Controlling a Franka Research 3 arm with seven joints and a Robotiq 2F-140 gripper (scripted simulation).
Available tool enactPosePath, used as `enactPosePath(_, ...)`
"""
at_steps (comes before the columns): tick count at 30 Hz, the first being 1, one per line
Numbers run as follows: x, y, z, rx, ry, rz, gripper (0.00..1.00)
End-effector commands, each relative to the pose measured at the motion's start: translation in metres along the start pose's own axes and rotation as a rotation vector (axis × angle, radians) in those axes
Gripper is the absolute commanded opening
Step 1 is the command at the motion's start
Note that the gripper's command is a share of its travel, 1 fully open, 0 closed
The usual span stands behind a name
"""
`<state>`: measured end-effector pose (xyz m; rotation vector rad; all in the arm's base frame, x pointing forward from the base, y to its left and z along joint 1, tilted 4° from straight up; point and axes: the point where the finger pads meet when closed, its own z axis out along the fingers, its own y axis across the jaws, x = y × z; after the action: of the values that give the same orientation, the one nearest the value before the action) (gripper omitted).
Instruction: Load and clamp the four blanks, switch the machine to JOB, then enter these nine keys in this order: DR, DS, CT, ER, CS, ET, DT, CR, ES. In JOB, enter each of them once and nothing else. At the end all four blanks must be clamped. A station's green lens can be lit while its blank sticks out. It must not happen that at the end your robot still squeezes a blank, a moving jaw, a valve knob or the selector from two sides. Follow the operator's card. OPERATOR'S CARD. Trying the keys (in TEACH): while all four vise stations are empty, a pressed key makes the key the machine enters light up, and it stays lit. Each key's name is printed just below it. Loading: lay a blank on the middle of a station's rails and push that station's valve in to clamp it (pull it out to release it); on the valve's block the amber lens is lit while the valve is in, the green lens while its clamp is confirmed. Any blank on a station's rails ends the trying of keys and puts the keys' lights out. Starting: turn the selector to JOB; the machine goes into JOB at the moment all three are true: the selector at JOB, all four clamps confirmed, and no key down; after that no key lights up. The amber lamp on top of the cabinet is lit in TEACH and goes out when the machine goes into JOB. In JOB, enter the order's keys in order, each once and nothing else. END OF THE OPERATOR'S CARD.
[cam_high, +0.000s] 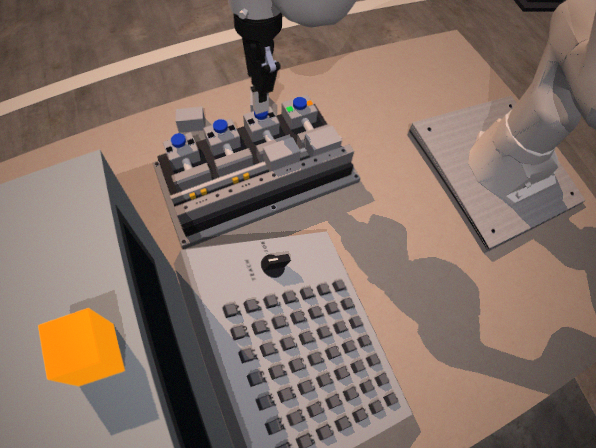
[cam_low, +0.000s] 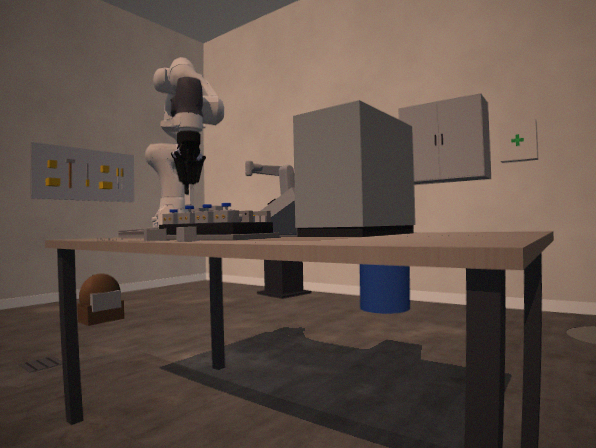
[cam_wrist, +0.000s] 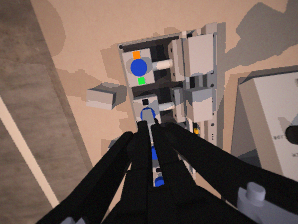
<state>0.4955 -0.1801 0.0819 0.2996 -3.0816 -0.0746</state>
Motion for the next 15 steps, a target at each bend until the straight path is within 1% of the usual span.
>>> enactPosePath(1,-0.0004,0.0015,0.0035,-0.002,-0.001,-0.004,0.0)
enactPosePath(15,-0.0004,0.0015,0.0122,-0.002,-0.001,-0.004,0.0)
